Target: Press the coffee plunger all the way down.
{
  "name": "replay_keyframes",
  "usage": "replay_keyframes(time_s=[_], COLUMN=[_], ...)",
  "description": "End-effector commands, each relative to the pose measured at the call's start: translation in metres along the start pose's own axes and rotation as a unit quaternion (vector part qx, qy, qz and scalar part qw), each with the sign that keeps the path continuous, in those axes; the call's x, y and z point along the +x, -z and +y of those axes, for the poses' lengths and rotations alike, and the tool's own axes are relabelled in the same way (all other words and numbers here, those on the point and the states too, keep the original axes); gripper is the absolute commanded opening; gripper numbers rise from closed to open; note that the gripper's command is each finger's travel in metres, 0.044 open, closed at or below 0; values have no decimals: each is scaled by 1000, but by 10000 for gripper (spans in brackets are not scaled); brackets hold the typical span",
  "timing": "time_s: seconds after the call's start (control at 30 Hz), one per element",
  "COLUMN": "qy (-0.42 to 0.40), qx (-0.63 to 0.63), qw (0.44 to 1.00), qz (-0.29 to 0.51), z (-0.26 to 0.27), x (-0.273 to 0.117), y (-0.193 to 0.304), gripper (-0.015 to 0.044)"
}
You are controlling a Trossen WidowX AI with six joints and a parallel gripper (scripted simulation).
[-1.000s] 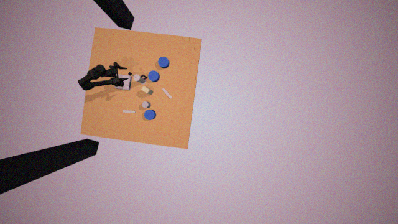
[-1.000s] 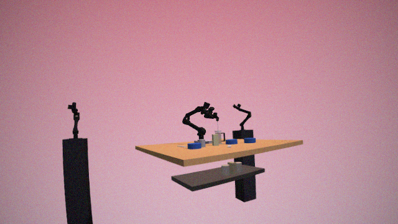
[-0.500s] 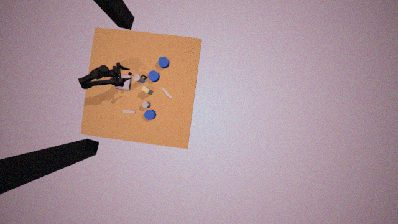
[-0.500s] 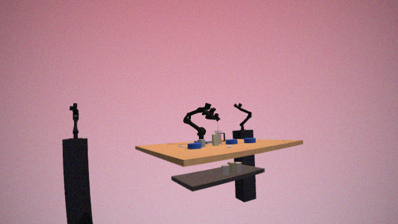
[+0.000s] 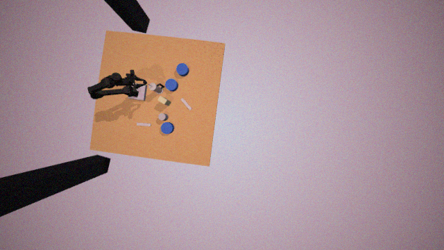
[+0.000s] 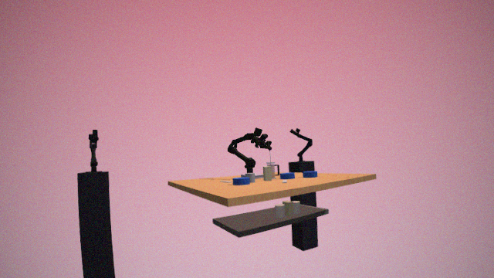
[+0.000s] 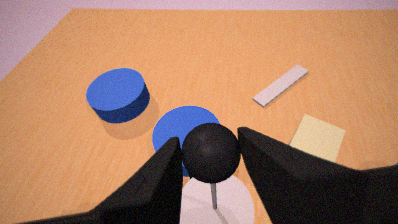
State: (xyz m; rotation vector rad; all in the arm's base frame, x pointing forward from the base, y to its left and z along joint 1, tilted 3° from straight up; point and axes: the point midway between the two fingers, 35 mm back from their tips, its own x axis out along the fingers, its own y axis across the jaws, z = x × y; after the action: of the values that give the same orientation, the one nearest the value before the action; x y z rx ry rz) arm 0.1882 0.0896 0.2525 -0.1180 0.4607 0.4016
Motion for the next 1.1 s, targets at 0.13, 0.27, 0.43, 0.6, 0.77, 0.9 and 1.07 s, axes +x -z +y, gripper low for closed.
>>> replay_keyframes(time_s=[0.13,0.27,0.43,0.6,0.77,0.9,1.07], qy=[0,0,0,0,0,0,0], qx=[-1,-1,-1,-1,-1,-1,-1], qw=[1000,1000,1000,1000,1000,1000,1000], qz=[0,0,0,0,0,0,0], z=[0,0,0,0,0,0,0], x=[1,3,7,12,16,19,23], y=[1,5,11,18,24,30,36], gripper=[119,119,119,119,119,119,119])
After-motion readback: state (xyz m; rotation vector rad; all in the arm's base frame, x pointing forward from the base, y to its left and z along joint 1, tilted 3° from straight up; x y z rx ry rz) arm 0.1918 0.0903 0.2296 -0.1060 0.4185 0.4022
